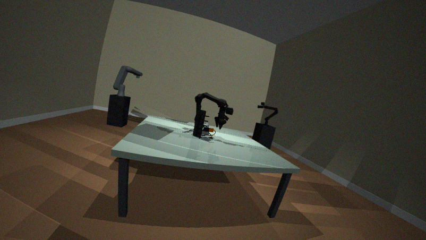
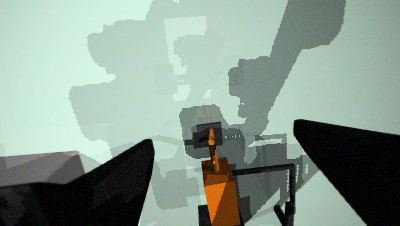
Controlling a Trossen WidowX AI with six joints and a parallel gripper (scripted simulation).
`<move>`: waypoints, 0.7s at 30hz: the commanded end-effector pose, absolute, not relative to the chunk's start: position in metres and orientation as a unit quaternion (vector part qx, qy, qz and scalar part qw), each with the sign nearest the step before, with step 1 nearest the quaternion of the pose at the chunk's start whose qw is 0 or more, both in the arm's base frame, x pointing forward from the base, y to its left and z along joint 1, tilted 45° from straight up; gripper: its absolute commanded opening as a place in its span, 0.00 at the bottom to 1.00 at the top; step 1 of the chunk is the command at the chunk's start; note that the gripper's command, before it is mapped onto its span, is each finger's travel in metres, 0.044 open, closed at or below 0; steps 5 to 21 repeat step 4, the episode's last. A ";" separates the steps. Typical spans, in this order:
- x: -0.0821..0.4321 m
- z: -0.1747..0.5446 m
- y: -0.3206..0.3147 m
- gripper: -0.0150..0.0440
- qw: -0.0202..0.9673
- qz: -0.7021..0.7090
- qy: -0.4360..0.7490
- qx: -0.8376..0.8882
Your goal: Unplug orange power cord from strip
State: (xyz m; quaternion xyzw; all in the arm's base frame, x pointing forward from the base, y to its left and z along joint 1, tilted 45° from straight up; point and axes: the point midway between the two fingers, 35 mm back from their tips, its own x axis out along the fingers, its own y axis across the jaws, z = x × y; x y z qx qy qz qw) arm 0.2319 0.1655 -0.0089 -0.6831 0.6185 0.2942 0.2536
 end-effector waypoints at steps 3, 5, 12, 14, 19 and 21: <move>0.231 -0.009 0.166 1.00 0.254 0.295 0.620 -0.681; 0.231 -0.009 0.166 1.00 0.254 0.295 0.620 -0.681; 0.231 -0.009 0.166 1.00 0.254 0.295 0.620 -0.681; 0.231 -0.009 0.166 1.00 0.254 0.295 0.620 -0.681; 0.231 -0.009 0.166 1.00 0.254 0.295 0.620 -0.681; 0.231 -0.009 0.166 1.00 0.254 0.295 0.620 -0.681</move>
